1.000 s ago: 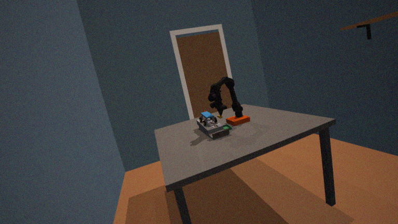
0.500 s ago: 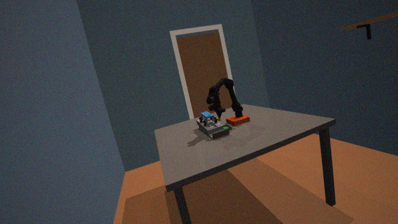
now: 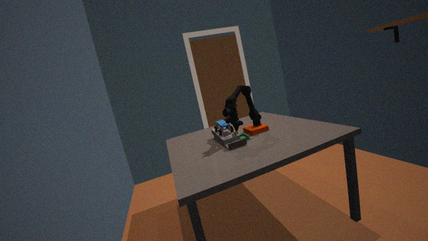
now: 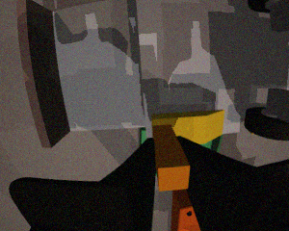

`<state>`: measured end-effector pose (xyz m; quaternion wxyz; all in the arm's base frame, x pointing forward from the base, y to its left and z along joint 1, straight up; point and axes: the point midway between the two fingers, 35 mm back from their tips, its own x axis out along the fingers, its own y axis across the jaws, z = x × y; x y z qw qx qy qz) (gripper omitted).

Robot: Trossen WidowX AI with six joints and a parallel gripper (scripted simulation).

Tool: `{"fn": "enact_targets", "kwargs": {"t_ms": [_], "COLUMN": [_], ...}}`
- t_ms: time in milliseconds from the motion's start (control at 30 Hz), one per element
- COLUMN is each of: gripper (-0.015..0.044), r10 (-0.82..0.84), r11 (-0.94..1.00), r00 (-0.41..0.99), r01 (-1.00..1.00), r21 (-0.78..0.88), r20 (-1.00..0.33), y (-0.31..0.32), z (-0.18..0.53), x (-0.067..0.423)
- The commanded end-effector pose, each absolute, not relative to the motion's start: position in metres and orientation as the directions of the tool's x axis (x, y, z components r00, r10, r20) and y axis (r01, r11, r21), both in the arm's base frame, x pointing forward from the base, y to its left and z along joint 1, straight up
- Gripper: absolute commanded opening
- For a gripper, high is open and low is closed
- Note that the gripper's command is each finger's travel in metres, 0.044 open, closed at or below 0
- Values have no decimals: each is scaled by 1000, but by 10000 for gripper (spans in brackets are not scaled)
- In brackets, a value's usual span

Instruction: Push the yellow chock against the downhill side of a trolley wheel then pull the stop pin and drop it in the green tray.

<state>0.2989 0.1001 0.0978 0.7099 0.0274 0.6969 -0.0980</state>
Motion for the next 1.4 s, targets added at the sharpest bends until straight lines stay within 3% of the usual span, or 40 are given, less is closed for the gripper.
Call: {"fn": "enact_targets", "kwargs": {"t_ms": [0,1367], "gripper": [0,0], "r10": [-106,-110], "r11": [980,979], "r00": [9,8], "r01": [172,172], "r21": [-103,-107], "r20": [-994,-994], "y": [98,61], "z": [87,89], "x": [299,291]}}
